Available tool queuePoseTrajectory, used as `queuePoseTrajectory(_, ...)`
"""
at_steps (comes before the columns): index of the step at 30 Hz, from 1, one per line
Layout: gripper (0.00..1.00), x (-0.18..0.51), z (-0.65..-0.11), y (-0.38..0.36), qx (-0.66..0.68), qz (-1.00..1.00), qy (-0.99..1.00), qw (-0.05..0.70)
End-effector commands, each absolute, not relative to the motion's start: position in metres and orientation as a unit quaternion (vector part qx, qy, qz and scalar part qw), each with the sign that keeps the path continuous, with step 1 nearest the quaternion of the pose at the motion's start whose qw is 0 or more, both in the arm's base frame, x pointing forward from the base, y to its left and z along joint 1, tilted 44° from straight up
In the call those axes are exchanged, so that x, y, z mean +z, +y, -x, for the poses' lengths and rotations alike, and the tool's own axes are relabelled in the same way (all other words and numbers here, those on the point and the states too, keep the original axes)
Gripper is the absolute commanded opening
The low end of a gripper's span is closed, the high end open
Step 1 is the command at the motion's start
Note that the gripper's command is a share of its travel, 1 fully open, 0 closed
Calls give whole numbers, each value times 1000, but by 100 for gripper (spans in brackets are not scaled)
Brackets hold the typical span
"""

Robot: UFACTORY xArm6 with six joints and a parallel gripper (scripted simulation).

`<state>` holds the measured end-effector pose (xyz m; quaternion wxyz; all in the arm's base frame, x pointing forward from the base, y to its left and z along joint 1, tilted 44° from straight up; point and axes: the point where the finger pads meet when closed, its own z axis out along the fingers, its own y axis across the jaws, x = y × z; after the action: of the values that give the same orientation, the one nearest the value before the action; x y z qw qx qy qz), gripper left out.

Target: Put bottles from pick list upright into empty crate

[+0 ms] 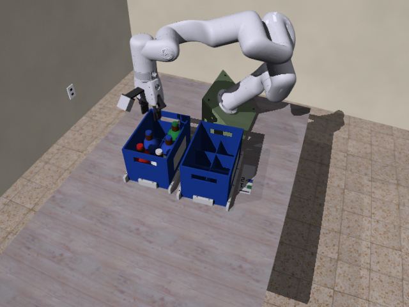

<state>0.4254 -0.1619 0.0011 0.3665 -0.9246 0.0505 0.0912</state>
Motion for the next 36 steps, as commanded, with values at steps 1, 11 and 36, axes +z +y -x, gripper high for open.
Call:
queuePoseTrajectory(1,65,-2,-405,-158,114,920,124,354)
queuePoseTrajectory(11,65,-11,-367,-147,158,897,238,337)
queuePoseTrajectory(36,65,-30,-278,-123,158,897,238,337)
